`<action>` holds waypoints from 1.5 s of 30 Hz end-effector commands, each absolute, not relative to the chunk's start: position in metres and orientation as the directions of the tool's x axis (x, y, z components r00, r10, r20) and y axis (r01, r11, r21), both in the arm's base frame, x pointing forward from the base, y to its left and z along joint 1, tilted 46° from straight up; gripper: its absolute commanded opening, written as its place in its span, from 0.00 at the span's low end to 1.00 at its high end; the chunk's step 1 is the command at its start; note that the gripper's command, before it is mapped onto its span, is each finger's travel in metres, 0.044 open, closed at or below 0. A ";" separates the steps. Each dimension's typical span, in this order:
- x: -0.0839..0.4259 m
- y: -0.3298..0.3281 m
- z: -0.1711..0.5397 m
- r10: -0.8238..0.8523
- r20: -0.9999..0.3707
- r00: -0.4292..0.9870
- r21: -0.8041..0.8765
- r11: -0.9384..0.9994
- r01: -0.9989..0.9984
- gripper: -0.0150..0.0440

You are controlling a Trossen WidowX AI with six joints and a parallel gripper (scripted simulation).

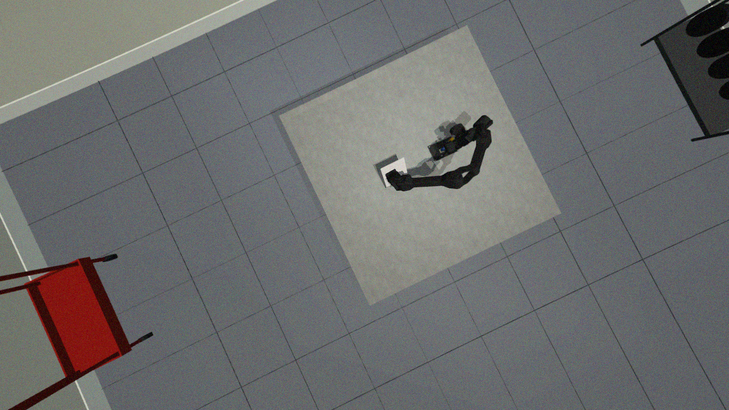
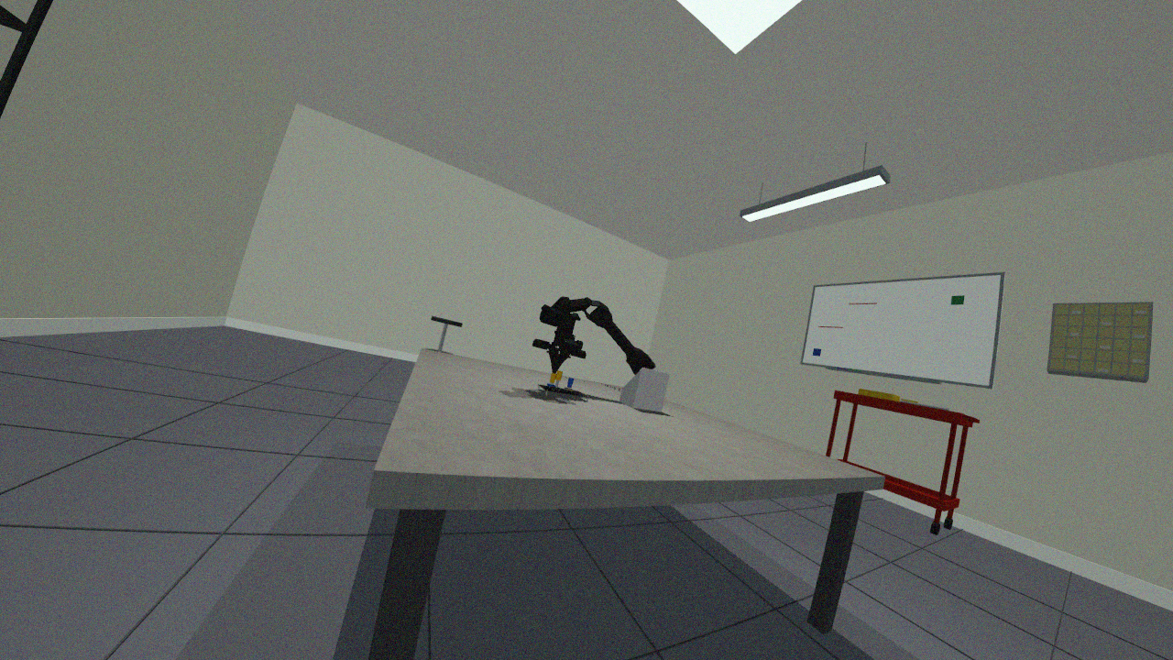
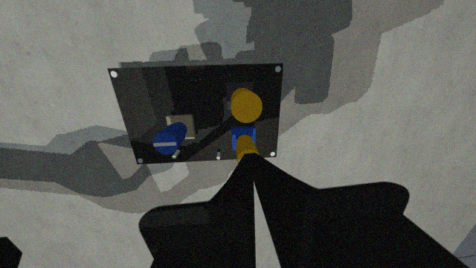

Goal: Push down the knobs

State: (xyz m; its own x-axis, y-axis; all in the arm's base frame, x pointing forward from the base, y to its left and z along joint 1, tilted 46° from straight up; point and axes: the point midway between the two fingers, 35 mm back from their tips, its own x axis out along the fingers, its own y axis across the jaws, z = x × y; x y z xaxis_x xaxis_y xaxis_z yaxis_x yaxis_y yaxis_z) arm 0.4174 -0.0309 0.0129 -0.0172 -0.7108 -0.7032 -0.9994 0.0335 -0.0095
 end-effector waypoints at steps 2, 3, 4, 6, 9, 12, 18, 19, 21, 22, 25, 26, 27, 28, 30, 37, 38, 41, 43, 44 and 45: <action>0.417 -0.029 0.016 -0.713 -0.701 -0.031 -0.004 0.048 -0.999 0.25; 0.417 -0.028 0.017 -0.713 -0.701 -0.031 -0.004 0.048 -0.999 0.25; 0.417 -0.027 0.018 -0.712 -0.701 -0.031 -0.004 0.048 -0.999 0.25; 0.417 -0.025 0.020 -0.712 -0.701 -0.031 -0.004 0.048 -0.999 0.25; 0.417 -0.022 0.023 -0.713 -0.701 -0.031 -0.004 0.048 -0.999 0.25; 0.417 -0.025 0.020 -0.715 -0.698 -0.029 -0.001 0.041 -0.999 0.39; 0.415 -0.024 0.020 -0.715 -0.699 -0.029 -0.001 0.042 -0.999 0.65; 0.411 -0.022 0.020 -0.713 -0.700 -0.030 -0.002 0.044 -0.999 0.70; 0.393 -0.013 0.021 -0.708 -0.705 -0.033 -0.003 0.050 -0.999 0.79; 0.383 -0.008 0.021 -0.707 -0.707 -0.033 -0.003 0.049 -0.999 0.83; 0.351 0.004 0.022 -0.705 -0.709 -0.033 -0.001 0.047 -0.999 0.97; 0.340 0.007 0.022 -0.704 -0.709 -0.033 0.000 0.047 -0.999 1.00; 0.328 0.010 0.022 -0.704 -0.709 -0.034 0.001 0.047 -0.999 1.00; 0.317 0.013 0.022 -0.705 -0.709 -0.034 0.002 0.047 -0.999 1.00; 0.293 0.016 0.021 -0.706 -0.708 -0.035 0.003 0.047 -0.999 1.00; 0.239 0.016 0.019 -0.711 -0.702 -0.038 0.006 0.048 -0.999 1.00; 0.239 0.016 0.019 -0.711 -0.702 -0.038 0.006 0.048 -0.999 1.00; 0.239 0.016 0.019 -0.711 -0.702 -0.038 0.006 0.048 -0.999 1.00; 0.239 0.016 0.019 -0.711 -0.702 -0.038 0.006 0.048 -0.999 1.00; 0.239 0.016 0.019 -0.711 -0.702 -0.038 0.006 0.048 -0.999 1.00; 0.239 0.016 0.019 -0.711 -0.702 -0.038 0.006 0.048 -0.999 1.00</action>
State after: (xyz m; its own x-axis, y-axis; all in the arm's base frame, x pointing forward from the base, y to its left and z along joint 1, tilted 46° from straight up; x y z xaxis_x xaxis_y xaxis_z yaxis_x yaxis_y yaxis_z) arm 0.2419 0.0166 0.0202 -0.0331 -0.7120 -0.7014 -0.9991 0.0421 0.0044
